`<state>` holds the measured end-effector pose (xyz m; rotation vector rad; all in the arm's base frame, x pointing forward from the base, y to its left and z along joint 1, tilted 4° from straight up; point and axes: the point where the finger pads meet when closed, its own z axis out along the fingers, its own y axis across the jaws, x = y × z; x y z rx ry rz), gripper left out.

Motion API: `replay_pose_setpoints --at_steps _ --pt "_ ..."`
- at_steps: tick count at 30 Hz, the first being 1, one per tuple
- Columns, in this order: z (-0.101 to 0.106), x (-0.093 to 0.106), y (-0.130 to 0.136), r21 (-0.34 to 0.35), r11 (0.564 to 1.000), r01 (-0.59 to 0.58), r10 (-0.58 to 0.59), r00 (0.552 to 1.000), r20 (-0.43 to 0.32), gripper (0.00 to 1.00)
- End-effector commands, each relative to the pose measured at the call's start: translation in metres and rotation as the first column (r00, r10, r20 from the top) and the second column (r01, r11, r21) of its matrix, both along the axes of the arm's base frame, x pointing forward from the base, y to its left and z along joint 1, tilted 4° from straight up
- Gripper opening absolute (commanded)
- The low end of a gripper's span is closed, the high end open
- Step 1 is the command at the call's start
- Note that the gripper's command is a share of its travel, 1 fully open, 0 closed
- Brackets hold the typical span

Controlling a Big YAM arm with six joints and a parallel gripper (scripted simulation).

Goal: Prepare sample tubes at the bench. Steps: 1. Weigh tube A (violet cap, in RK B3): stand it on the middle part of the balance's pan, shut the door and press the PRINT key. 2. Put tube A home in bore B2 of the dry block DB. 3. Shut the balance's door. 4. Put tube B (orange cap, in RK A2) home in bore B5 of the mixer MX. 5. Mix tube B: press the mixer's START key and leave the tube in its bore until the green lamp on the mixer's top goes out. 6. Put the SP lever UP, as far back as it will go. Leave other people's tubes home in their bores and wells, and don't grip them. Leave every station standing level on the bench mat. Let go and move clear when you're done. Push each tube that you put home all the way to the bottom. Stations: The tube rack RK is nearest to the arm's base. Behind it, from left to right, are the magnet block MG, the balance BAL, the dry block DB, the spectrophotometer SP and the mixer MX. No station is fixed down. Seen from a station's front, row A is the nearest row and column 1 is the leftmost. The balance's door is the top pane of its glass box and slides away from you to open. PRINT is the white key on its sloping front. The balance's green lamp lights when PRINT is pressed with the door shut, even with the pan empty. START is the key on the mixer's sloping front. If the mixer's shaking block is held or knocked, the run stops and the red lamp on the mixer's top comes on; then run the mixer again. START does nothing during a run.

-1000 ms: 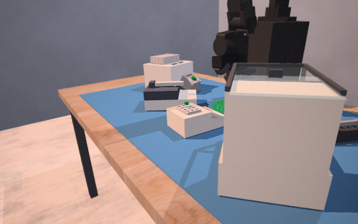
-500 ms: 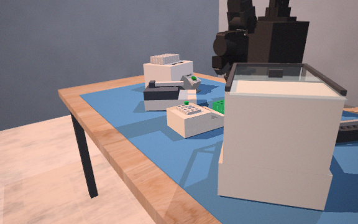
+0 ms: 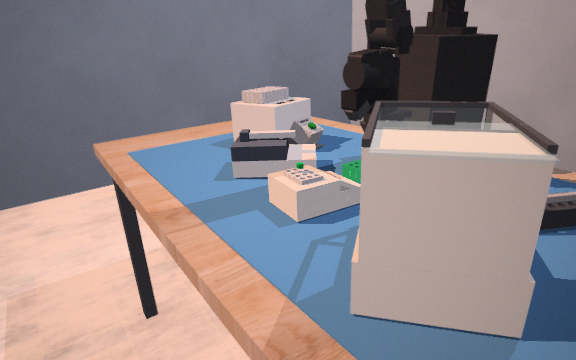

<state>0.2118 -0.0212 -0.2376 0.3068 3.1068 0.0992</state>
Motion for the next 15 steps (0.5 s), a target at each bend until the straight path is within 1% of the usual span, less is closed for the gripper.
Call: replay_pose_setpoints --at_steps 1,15 --pt "-0.0047 0.0046 0.0021 -0.004 1.000 0.000 0.000 1.000 0.012 0.36" --pt "-0.0108 0.0046 0.0024 -0.004 1.000 0.000 0.000 1.000 0.011 0.36"
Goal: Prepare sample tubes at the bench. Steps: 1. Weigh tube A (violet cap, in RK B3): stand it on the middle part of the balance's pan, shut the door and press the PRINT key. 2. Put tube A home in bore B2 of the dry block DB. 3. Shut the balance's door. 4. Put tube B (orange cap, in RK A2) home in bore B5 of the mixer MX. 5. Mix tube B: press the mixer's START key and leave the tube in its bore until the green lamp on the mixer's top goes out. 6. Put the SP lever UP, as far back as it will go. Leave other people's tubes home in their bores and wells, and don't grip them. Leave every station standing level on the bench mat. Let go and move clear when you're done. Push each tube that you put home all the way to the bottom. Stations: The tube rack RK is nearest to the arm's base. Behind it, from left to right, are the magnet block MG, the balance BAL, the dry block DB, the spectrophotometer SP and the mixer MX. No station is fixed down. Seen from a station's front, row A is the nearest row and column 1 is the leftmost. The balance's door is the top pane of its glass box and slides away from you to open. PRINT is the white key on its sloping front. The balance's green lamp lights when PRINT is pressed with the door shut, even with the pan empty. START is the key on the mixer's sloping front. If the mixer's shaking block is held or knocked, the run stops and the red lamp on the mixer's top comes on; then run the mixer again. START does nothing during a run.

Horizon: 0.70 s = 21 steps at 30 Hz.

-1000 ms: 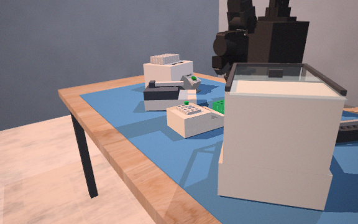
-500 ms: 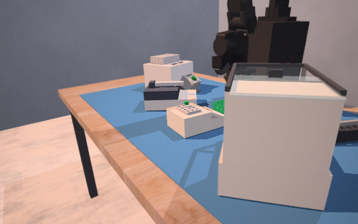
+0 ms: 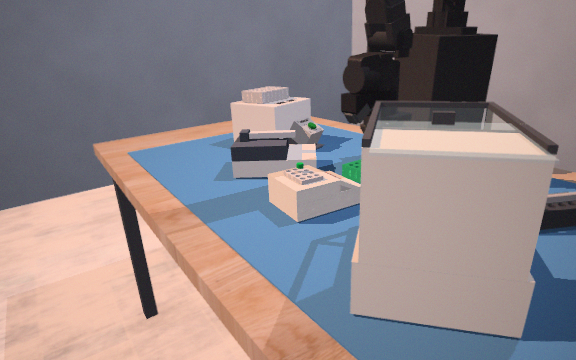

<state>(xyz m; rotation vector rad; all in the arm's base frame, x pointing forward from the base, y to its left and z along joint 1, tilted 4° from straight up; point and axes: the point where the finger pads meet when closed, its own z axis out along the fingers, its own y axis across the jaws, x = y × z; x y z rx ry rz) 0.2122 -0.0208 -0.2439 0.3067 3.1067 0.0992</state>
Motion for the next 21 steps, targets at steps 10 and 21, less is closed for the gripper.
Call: replay_pose_setpoints --at_steps 10,21 --pt "-0.0094 0.0042 0.0024 -0.004 1.000 0.000 0.000 1.000 0.011 0.36" --pt "-0.0139 0.0043 0.0027 -0.004 1.000 0.000 0.000 1.000 0.011 0.36"
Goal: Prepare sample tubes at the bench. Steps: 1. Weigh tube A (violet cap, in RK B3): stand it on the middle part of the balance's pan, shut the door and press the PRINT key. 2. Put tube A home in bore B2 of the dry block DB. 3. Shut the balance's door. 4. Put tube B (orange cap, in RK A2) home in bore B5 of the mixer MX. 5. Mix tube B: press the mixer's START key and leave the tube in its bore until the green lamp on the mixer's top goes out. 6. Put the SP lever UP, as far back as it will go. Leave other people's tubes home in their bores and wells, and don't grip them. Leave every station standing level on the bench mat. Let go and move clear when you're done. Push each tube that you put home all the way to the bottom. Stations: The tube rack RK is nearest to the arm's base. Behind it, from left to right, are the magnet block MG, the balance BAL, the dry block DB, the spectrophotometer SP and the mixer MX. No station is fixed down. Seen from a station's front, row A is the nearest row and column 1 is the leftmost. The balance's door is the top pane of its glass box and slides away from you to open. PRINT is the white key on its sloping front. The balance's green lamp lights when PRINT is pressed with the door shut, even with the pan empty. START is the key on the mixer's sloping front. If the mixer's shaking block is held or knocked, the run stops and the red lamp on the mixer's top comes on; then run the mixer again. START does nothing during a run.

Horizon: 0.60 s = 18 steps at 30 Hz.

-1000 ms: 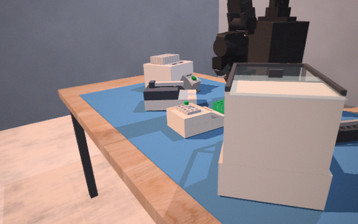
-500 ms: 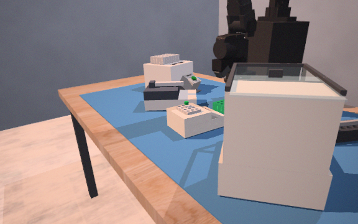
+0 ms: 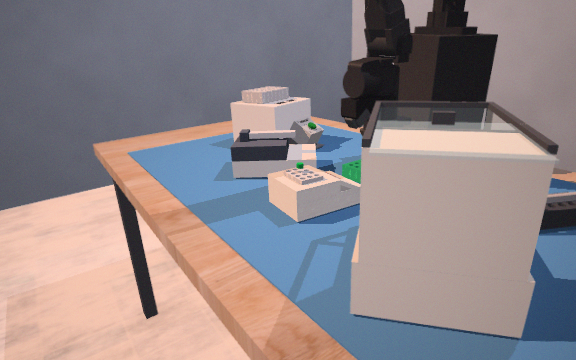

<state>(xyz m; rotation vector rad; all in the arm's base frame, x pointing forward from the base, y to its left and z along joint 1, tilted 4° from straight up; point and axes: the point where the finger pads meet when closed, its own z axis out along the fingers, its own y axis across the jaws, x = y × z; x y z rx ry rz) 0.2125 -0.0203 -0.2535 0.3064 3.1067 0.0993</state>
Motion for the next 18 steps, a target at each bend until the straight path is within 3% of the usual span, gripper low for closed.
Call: replay_pose_setpoints --at_steps 1,18 --pt "-0.0049 0.0039 0.0021 -0.004 1.000 0.000 0.000 1.000 0.011 0.36" --pt "-0.0043 0.0099 0.0008 -0.006 1.000 0.002 -0.002 1.000 0.026 0.36"
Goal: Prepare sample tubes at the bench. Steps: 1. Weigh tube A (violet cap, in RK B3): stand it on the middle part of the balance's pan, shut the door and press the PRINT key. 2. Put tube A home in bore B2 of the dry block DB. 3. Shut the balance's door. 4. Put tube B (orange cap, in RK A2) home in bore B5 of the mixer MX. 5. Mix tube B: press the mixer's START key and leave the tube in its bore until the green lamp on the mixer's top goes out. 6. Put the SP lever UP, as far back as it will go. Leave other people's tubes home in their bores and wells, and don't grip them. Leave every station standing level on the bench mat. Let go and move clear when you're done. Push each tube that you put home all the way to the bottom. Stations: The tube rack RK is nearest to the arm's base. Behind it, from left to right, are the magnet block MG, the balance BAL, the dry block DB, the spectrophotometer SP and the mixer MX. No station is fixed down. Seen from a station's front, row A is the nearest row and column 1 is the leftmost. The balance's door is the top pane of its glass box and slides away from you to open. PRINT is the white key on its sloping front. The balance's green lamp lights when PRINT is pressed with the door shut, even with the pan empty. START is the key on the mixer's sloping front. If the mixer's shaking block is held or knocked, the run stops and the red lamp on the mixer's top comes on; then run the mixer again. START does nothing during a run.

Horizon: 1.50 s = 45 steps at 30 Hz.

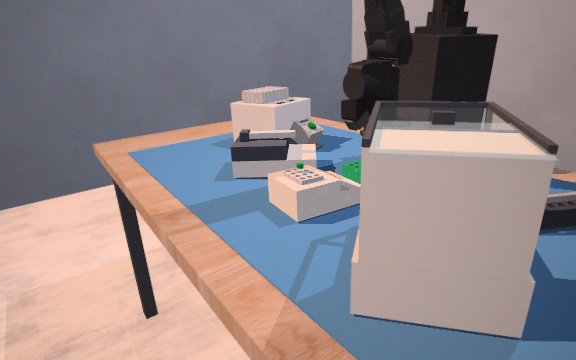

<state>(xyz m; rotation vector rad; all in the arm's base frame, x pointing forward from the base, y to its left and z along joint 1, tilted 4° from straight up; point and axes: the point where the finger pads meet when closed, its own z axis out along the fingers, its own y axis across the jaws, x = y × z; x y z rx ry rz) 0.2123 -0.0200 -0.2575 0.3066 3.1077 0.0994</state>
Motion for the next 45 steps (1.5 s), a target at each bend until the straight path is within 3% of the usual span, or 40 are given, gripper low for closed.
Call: replay_pose_setpoints --at_steps 1,33,34,45 --pt "-0.0003 0.0101 0.0006 -0.006 1.000 0.002 -0.002 1.000 0.027 0.36" --pt "-0.0003 0.0101 0.0006 -0.006 1.000 0.002 -0.002 1.000 0.027 0.36" --pt "-0.0003 0.0101 0.0006 -0.006 1.000 0.002 -0.002 1.000 0.027 0.09" --pt "-0.0005 0.0100 0.0017 -0.006 1.000 0.000 0.000 1.000 0.027 0.09"
